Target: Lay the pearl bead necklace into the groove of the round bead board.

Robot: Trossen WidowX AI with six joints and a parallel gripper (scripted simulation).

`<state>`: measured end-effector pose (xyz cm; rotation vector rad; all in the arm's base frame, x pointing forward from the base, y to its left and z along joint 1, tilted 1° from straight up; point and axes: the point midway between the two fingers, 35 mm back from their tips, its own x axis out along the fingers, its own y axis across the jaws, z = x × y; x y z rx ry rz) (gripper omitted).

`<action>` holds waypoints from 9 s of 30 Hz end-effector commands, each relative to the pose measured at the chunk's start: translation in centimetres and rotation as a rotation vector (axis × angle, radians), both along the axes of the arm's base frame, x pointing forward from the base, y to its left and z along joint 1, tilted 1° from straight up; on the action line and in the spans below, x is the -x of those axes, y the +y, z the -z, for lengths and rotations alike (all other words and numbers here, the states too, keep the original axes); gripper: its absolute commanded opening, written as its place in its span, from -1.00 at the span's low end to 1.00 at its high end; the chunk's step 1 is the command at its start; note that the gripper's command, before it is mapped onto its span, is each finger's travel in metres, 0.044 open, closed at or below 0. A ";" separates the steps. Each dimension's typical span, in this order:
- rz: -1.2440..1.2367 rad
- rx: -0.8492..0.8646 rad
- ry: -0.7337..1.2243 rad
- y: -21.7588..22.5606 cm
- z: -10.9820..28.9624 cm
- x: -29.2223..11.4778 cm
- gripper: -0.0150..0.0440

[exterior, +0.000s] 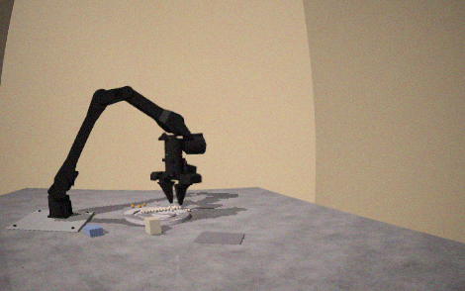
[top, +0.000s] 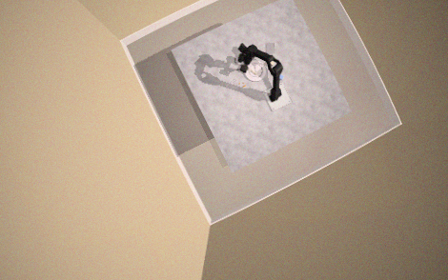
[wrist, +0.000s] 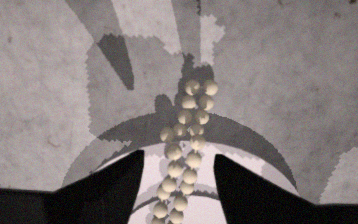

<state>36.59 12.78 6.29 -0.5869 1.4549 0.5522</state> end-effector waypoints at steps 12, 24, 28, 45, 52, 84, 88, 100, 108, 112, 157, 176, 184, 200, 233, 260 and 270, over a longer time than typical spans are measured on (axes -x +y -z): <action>0.000 0.003 0.009 0.0 1.1 0.1 0.01; 0.000 0.003 0.009 0.0 1.1 0.1 -0.49; 0.000 0.003 0.009 0.0 1.1 0.1 -0.49; 0.000 0.003 0.009 0.0 1.0 0.1 -0.49; 0.002 0.003 0.012 0.0 -1.0 0.2 -0.49; 0.003 0.008 0.015 -4.9 -0.7 2.9 -0.49; 0.003 0.009 0.015 -5.0 -0.1 2.9 -0.49; 0.005 0.007 0.011 -4.9 0.7 2.9 -0.40; 0.005 0.007 0.011 -4.9 0.7 2.9 0.31; 0.005 0.007 0.011 -4.9 0.6 2.9 0.67; 0.003 0.008 0.015 -4.9 -1.3 3.0 1.00; 0.003 0.008 0.015 -4.9 -1.3 3.0 1.00; 0.003 0.008 0.015 -4.9 -1.3 3.0 1.00; 0.003 0.008 0.015 -4.9 -1.3 3.0 1.00; 0.003 0.008 0.015 -4.9 -1.3 3.0 1.00; -0.453 0.025 0.024 -7.4 -1.4 9.8 -0.08; -0.455 0.025 0.025 -7.4 0.0 9.8 -0.08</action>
